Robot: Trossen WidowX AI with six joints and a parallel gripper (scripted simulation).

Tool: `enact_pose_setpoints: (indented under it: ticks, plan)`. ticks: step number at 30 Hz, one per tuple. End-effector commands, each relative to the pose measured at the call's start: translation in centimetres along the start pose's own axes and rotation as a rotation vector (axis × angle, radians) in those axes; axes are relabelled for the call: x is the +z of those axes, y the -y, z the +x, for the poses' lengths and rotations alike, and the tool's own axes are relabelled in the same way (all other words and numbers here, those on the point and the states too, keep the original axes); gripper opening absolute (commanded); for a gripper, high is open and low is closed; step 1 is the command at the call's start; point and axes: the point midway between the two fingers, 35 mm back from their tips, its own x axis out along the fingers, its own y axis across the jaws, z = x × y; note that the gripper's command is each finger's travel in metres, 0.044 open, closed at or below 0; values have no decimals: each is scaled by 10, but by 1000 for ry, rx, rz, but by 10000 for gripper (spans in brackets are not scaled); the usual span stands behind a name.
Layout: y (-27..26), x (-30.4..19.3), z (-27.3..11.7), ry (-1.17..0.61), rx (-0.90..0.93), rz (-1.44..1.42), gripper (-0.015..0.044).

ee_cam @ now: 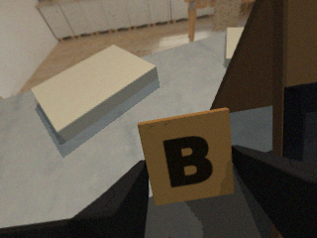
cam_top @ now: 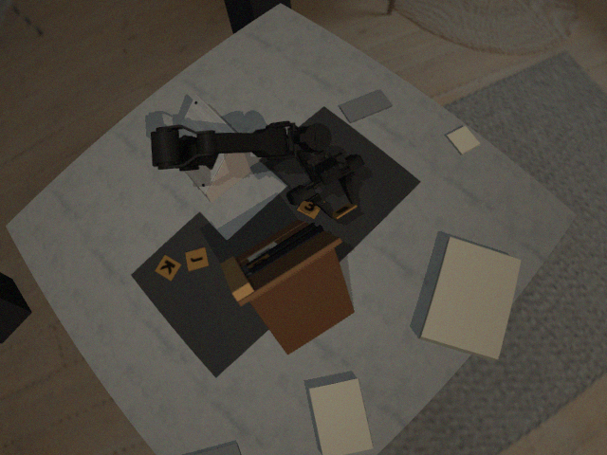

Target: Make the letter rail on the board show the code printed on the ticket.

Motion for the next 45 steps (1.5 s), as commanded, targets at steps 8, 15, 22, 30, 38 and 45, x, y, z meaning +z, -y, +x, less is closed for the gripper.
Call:
enact_pose_setpoints:
  ticks: [8, 15, 22, 30, 38, 45]
  plan:
    - [6, -1, 0, -1, 3, -6, 0]
    - [10, -1, 0, -1, 3, -6, 0]
    - [13, -1, 0, -1, 3, -6, 0]
    - [17, -1, 0, -1, 3, -7, 0]
    - [21, -1, 0, -1, 3, -7, 0]
    - [25, -1, 0, -1, 3, -7, 0]
